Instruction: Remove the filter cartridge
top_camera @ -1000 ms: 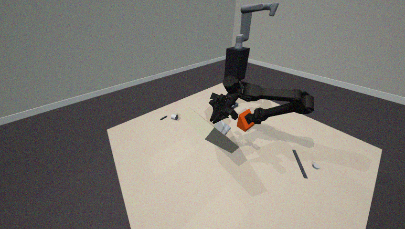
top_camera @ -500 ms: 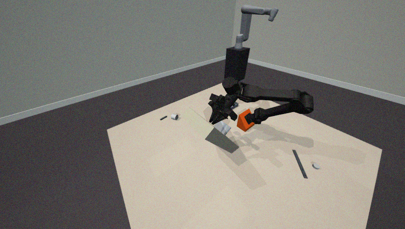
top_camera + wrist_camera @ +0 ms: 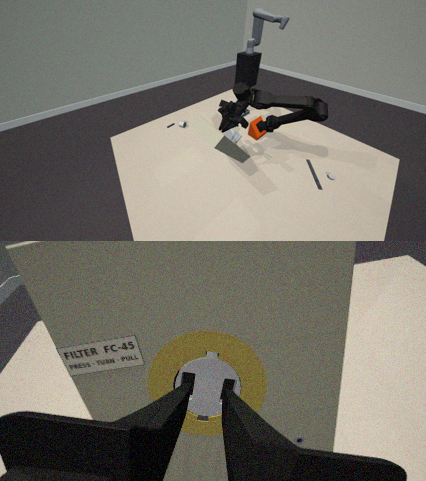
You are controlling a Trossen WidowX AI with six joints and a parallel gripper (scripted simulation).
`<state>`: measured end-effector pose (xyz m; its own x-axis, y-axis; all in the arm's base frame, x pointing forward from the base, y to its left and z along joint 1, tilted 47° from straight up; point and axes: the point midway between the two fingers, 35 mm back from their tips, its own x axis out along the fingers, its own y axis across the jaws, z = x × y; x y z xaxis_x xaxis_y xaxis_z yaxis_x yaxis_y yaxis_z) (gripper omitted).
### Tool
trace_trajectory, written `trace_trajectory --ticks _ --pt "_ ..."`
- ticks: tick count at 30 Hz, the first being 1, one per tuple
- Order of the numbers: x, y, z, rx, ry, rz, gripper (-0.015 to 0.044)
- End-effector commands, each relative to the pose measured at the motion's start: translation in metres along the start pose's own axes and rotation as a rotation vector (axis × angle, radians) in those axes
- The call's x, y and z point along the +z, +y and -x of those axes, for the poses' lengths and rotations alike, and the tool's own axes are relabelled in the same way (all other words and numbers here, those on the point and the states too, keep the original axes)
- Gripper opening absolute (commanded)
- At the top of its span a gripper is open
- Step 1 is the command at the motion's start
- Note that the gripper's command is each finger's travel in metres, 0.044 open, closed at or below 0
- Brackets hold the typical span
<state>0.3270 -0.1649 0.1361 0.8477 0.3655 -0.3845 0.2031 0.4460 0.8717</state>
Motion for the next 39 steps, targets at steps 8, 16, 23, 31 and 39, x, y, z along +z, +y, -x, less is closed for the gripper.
trace_trajectory --ticks 8,16,23,31,39 --pt "0.001 0.0 -0.003 -0.005 -0.004 -0.003 0.0108" --pt "0.001 -0.001 -0.003 -0.005 -0.004 -0.003 0.0108" --pt "0.0 -0.001 -0.004 -0.005 -0.004 -0.003 0.0108" --pt "0.0 -0.001 -0.006 -0.005 -0.004 -0.003 0.0108" --pt "0.0 -0.001 -0.013 -0.004 -0.004 -0.003 0.0108"
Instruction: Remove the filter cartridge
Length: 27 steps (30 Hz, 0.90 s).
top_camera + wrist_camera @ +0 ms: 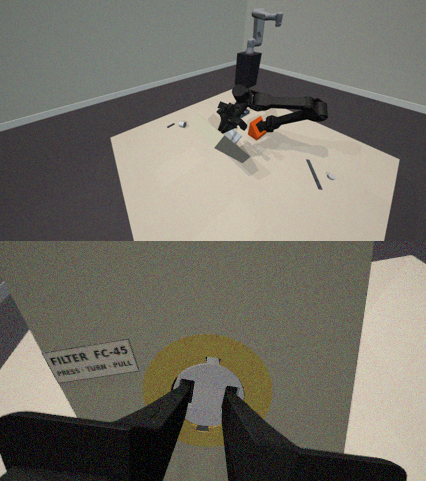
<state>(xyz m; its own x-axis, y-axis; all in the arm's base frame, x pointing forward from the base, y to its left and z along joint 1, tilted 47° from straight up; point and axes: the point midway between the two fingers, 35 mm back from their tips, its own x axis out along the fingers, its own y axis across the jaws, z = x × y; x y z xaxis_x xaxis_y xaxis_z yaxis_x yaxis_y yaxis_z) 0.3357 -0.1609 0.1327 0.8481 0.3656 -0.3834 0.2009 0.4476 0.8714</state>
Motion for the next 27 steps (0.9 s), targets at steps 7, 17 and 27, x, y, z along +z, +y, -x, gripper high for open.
trace_trajectory --ticks 7,17,27 --pt "0.0005 -0.0013 -0.0052 -0.005 -0.003 -0.005 0.0108" --pt "0.0003 -0.0006 -0.0041 0.004 -0.002 -0.006 0.0102" --pt "0.0003 -0.0006 -0.0041 0.004 -0.002 -0.006 0.0"
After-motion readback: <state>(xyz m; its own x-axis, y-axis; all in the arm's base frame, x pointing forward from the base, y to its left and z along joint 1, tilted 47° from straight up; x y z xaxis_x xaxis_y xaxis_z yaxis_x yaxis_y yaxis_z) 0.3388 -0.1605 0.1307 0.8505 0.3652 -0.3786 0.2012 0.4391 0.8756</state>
